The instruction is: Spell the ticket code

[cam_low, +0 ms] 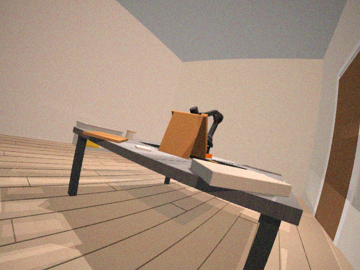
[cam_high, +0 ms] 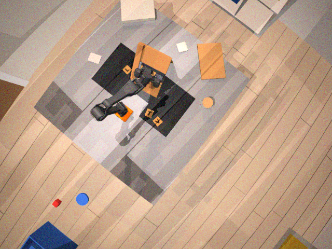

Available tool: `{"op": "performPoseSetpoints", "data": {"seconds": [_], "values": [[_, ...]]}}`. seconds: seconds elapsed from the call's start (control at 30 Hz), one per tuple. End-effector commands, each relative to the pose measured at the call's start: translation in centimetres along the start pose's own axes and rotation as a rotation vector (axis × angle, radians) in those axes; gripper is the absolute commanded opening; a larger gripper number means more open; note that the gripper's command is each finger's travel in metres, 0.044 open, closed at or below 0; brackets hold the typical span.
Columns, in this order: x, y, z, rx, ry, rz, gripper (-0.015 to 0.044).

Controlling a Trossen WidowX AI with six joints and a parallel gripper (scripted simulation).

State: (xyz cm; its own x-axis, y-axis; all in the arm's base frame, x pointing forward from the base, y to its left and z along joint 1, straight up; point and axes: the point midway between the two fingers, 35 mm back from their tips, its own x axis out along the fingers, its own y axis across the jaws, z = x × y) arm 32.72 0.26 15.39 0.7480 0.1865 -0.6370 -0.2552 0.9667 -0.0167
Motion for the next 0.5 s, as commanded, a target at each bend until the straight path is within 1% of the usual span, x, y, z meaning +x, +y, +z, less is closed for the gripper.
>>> {"op": "performPoseSetpoints", "data": {"seconds": [0.0, 0.13, 0.47], "values": [[0.0, 0.0, 0.0, 0.0, 0.0, 0.0, 0.0184], [-0.4, 0.0, 0.0, 0.003, -0.003, -0.002, 0.0289], [-1.5, 0.0, 0.1, 0.003, -0.003, -0.003, 0.0295]]}}
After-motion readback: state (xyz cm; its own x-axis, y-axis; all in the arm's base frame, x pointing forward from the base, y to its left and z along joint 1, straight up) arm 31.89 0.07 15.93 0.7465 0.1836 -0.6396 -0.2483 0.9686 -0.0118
